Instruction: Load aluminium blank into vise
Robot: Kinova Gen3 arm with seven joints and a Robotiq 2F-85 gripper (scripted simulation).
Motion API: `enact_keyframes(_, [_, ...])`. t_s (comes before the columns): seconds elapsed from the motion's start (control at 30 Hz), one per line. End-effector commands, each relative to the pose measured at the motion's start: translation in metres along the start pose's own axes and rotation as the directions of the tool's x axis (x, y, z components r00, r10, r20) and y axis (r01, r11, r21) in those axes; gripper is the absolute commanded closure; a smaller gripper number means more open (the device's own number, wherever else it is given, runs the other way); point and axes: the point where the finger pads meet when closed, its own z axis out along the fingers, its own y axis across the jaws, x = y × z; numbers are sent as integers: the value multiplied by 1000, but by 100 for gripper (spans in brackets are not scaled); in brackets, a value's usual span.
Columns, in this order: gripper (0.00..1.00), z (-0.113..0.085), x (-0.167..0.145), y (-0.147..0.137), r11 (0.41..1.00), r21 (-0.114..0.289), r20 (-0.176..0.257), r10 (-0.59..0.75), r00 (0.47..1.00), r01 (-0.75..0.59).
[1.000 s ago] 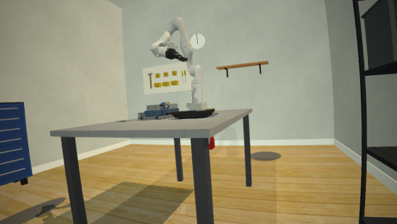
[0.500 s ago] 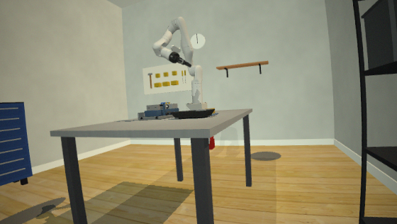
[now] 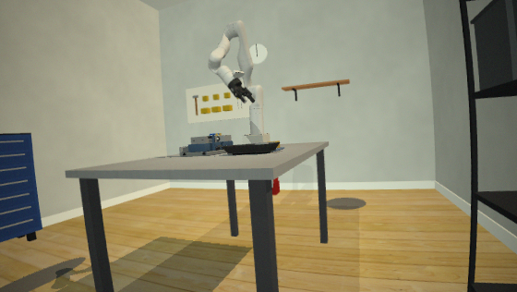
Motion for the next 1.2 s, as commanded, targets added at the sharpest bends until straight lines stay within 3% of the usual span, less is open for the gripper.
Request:
enact_keyframes(0.0, [0, 13, -3, -12, 999, 39, 75, -7, 997, 4])
enact_keyframes(0.03, [0, 16, -10, -14, 999, 47, 110, -1, 994, -5])
enact_keyframes(0.07, [0, 16, -10, -14, 999, 47, 110, -1, 994, -5])
enact_keyframes(0.1, [0, 19, -15, -17, 999, 52, 146, 4, 989, -12])
enact_keyframes(0.13, [0, 19, -15, -17, 999, 52, 146, 4, 989, -12])
enact_keyframes(0.23, [0, 22, -27, -21, 998, 58, 215, 11, 977, -24])
enact_keyframes(0.47, [0, 22, -27, -21, 998, 58, 215, 11, 977, -24])
enact_keyframes(0.5, [0, 24, -32, -22, 998, 58, 248, 13, 969, -29])
enact_keyframes(0.7, [0, 24, -32, -22, 998, 58, 248, 13, 969, -29])
enact_keyframes(0.73, [0, 25, -37, -23, 998, 56, 280, 15, 960, -32])
enact_keyframes(1.03, [0, 25, -37, -23, 998, 56, 280, 15, 960, -32])
enact_keyframes(1.07, [0, 26, -42, -24, 998, 53, 310, 16, 950, -34])
enact_keyframes(1.17, [0, 26, -42, -24, 998, 53, 310, 16, 950, -34])
